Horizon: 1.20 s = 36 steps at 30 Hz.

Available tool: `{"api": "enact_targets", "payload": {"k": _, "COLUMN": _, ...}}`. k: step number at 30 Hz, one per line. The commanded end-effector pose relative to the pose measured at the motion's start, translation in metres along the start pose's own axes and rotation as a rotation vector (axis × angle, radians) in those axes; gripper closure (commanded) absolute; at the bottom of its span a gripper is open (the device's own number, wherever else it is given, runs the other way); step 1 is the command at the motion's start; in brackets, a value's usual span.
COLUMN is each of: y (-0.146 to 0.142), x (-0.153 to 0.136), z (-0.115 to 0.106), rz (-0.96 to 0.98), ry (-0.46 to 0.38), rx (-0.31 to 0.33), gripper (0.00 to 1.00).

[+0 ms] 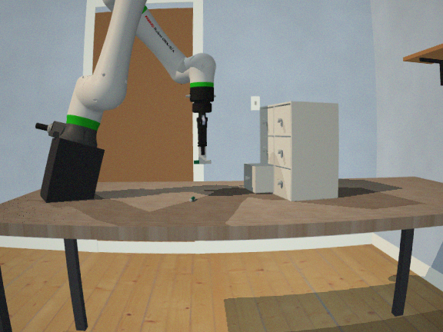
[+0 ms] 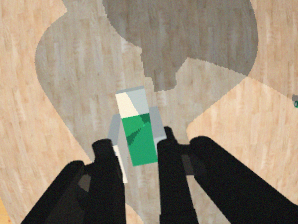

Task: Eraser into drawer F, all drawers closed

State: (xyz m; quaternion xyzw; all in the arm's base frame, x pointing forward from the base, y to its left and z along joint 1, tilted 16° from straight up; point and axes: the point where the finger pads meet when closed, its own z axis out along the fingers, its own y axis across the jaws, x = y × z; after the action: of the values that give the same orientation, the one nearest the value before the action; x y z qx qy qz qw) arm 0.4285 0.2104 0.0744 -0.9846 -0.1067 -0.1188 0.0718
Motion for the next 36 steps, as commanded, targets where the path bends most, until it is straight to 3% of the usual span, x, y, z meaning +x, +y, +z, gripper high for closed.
{"api": "enact_targets", "payload": {"k": 1, "y": 0.054, "x": -0.003, "z": 0.001, "rz": -0.027, "ry": -0.005, "rx": 0.0, "gripper": 0.89}}
{"api": "enact_targets", "payload": {"k": 2, "y": 0.054, "x": -0.003, "z": 0.001, "rz": -0.027, "ry": -0.005, "rx": 0.0, "gripper": 0.89}}
{"api": "enact_targets", "payload": {"k": 3, "y": 0.081, "x": -0.007, "z": 0.001, "rz": -0.04, "ry": -0.005, "rx": 0.0, "gripper": 0.89}}
{"api": "enact_targets", "payload": {"k": 5, "y": 0.081, "x": -0.007, "z": 0.001, "rz": -0.04, "ry": -0.005, "rx": 0.0, "gripper": 0.89}}
{"api": "enact_targets", "payload": {"k": 6, "y": 0.106, "x": -0.013, "z": 0.001, "rz": -0.052, "ry": -0.004, "rx": 0.001, "gripper": 0.89}}
{"api": "enact_targets", "payload": {"k": 11, "y": 0.142, "x": -0.023, "z": 0.0, "rz": -0.071, "ry": 0.001, "rx": 0.002, "gripper": 0.89}}
{"api": "enact_targets", "payload": {"k": 18, "y": 0.143, "x": -0.023, "z": -0.003, "rz": -0.072, "ry": 0.001, "rx": 0.002, "gripper": 0.89}}
{"api": "enact_targets", "payload": {"k": 29, "y": 0.144, "x": -0.023, "z": -0.031, "rz": -0.072, "ry": 0.001, "rx": 0.002, "gripper": 0.89}}
{"api": "enact_targets", "payload": {"k": 36, "y": 0.141, "x": -0.023, "z": -0.031, "rz": -0.075, "ry": 0.011, "rx": 0.01, "gripper": 0.89}}
